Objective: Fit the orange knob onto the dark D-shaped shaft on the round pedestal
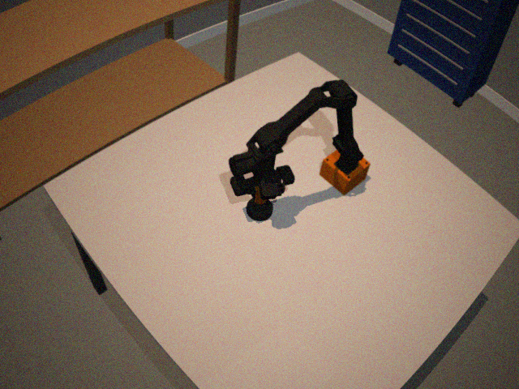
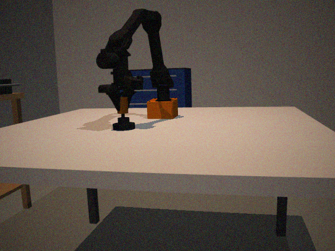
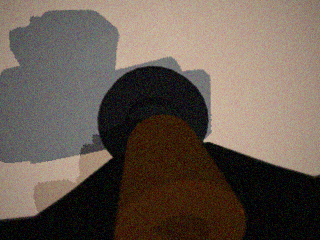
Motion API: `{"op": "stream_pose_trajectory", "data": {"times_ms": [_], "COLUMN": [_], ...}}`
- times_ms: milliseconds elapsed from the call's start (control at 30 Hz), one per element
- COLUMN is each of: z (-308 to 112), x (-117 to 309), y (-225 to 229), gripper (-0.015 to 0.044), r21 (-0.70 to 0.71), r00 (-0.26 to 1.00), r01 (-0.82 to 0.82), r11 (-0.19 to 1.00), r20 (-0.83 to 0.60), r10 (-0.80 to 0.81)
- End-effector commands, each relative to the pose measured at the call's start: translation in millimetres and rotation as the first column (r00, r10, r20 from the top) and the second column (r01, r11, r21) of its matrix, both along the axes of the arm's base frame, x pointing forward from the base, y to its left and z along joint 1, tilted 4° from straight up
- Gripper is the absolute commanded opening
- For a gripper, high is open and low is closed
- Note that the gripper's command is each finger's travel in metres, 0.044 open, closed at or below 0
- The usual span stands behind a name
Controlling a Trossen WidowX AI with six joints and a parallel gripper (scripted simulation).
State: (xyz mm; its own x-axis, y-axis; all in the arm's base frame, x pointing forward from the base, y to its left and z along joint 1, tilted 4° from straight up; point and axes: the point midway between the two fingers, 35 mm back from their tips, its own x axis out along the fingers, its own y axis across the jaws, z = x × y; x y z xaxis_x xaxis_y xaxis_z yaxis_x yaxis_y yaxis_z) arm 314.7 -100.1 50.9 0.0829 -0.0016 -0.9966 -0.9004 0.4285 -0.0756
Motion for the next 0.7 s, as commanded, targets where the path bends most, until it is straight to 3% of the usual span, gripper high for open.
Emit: {"op": "stream_pose_trajectory", "data": {"times_ms": [0, 200, 400, 667], "z": [1.4, 5.1, 6.0, 0.9], "x": [2.1, 0.3, -2.8, -3.0], "y": [0.0, 0.5, 1.3, 1.5], "gripper": [0.0000, 0.0000, 0.0000, 0.0000], "r21": [0.001, 0.000, -0.017, -0.018], "r00": [1.000, 1.000, 0.979, 0.977], "r01": [-0.007, -0.016, -0.204, -0.214], "r11": [1.000, 1.000, 0.979, 0.977], "r20": [0.009, 0.009, 0.006, 0.006], "r10": [0.007, 0.016, 0.204, 0.214]}}
